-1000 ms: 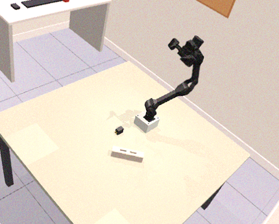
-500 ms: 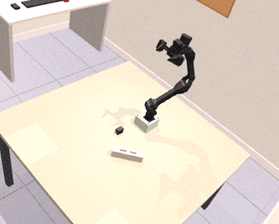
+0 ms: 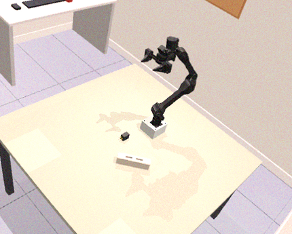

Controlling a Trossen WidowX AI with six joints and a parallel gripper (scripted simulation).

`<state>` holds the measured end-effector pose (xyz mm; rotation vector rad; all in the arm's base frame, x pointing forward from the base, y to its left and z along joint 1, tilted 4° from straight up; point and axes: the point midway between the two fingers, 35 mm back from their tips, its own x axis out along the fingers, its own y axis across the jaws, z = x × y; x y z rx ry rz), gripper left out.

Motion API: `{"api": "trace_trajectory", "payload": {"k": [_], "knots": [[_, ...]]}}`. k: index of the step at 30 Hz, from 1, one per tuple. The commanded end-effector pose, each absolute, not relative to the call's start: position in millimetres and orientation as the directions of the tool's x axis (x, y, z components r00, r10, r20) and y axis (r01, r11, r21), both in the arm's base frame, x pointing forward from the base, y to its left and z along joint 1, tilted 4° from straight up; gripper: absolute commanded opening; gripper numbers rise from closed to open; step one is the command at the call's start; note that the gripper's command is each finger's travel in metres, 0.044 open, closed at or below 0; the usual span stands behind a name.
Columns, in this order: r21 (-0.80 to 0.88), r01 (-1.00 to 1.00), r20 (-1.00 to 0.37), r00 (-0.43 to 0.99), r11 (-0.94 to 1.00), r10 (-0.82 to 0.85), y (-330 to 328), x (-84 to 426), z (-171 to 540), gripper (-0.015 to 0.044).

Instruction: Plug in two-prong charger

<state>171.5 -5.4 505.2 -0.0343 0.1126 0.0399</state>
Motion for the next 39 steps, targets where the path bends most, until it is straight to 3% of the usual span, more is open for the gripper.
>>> {"api": "trace_trajectory", "payload": {"k": [1,19,39], "knots": [[-0.013,-0.03,-0.173,0.985,0.999,0.027,-16,190,488,0.044],[0.053,0.034,-0.49,0.872,0.998,-0.004,-54,265,379,0.044],[0.036,0.074,-0.805,0.593,0.997,-0.015,-70,298,233,0.044]]}}
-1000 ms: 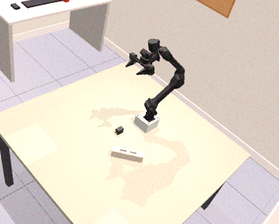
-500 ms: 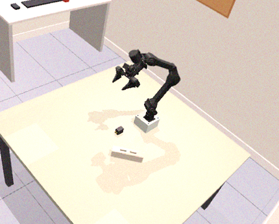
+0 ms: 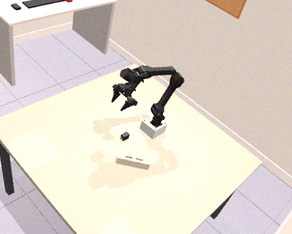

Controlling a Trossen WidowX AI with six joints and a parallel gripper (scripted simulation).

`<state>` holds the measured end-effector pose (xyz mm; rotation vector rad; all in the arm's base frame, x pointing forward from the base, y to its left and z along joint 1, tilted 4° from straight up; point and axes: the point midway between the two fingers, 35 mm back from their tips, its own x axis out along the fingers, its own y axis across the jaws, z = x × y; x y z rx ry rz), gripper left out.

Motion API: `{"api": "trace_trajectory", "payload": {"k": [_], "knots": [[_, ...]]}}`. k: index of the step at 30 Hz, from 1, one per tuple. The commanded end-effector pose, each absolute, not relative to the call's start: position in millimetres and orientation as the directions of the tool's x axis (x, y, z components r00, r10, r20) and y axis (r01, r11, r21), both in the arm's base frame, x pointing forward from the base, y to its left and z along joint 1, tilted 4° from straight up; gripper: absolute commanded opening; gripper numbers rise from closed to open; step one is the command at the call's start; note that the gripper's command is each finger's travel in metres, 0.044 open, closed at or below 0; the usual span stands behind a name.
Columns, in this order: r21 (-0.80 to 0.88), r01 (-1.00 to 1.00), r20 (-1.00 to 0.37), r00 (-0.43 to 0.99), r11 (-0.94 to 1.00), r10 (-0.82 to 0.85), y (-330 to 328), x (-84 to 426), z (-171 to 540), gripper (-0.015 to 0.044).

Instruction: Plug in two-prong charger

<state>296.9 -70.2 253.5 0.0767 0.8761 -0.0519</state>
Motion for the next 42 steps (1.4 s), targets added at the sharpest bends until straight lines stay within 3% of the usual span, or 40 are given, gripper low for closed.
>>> {"api": "trace_trajectory", "payload": {"k": [1,17,33,42], "knots": [[0.035,0.074,-0.817,0.576,0.997,-0.014,-69,298,226,0.044],[-0.006,0.045,-0.961,0.276,0.999,-0.018,-56,277,119,0.044],[-0.068,-0.036,-0.996,-0.051,0.997,-0.069,-53,222,35,0.044],[-0.069,-0.041,-0.995,-0.065,0.997,-0.072,-54,219,25,0.044]]}}
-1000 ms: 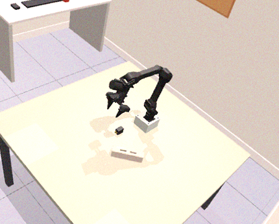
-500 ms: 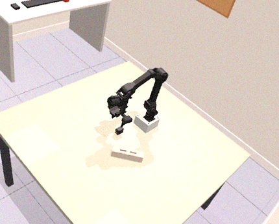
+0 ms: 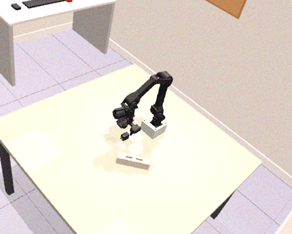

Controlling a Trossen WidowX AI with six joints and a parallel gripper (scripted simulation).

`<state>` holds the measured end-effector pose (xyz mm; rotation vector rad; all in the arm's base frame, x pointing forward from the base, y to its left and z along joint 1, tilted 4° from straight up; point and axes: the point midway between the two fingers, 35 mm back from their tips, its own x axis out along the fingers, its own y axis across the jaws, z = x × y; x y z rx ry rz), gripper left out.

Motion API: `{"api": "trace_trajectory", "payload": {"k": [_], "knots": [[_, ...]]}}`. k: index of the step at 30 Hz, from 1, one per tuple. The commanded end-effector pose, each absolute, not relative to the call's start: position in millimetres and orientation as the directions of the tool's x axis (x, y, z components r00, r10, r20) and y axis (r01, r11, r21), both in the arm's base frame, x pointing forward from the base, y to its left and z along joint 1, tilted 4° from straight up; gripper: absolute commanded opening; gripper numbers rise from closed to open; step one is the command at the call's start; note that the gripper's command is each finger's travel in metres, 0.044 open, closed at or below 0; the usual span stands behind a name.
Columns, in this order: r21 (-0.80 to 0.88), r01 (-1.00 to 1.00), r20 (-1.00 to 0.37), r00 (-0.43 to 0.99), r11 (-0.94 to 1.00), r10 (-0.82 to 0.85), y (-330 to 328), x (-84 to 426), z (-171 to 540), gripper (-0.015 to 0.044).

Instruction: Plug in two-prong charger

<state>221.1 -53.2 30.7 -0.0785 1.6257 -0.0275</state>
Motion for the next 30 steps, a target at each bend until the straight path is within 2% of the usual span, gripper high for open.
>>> {"api": "trace_trajectory", "payload": {"k": [1,30], "knots": [[-0.069,-0.041,-0.995,-0.065,0.997,-0.072,-53,218,23,0.044],[-0.069,-0.041,-0.995,-0.065,0.997,-0.072,-55,219,-19,0.044]]}}
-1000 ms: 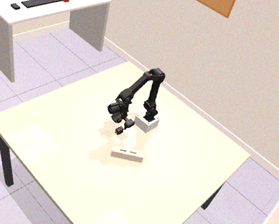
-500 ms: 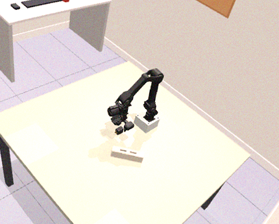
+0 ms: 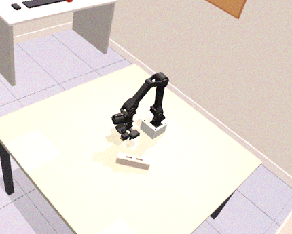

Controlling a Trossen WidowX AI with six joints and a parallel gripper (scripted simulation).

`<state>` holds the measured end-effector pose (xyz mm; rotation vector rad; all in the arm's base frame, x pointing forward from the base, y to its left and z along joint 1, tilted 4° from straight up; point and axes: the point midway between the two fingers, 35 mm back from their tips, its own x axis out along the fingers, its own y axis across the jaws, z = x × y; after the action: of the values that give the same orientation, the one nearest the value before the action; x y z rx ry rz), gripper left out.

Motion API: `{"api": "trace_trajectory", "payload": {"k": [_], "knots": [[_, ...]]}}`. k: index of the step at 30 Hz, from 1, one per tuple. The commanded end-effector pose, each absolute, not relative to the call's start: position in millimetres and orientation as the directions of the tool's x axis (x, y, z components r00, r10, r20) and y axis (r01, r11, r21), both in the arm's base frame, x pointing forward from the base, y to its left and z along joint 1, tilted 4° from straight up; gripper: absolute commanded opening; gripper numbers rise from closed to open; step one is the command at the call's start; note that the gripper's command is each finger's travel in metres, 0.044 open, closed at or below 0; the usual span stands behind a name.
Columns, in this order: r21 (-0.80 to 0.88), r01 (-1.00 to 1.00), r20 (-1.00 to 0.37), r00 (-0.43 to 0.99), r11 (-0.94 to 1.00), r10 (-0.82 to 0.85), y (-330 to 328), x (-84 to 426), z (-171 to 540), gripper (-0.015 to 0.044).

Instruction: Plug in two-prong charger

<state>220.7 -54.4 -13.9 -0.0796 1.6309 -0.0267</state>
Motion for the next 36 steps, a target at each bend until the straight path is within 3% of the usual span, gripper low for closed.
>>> {"api": "trace_trajectory", "payload": {"k": [1,9,21,26,30,36], "knots": [[-0.069,-0.041,-0.995,-0.065,0.997,-0.072,-55,219,-21,0.044],[-0.069,-0.041,-0.995,-0.065,0.997,-0.072,-56,218,-31,0.044],[-0.066,-0.035,-0.996,-0.062,0.997,-0.068,-55,219,-28,0.0125],[-0.066,-0.035,-0.996,-0.062,0.997,-0.068,-55,219,-28,0.0092],[-0.066,-0.036,-0.996,-0.062,0.997,-0.068,-55,220,-21,0.0],[-0.068,-0.038,-0.996,-0.063,0.997,-0.07,-53,219,1,0.0]]}}
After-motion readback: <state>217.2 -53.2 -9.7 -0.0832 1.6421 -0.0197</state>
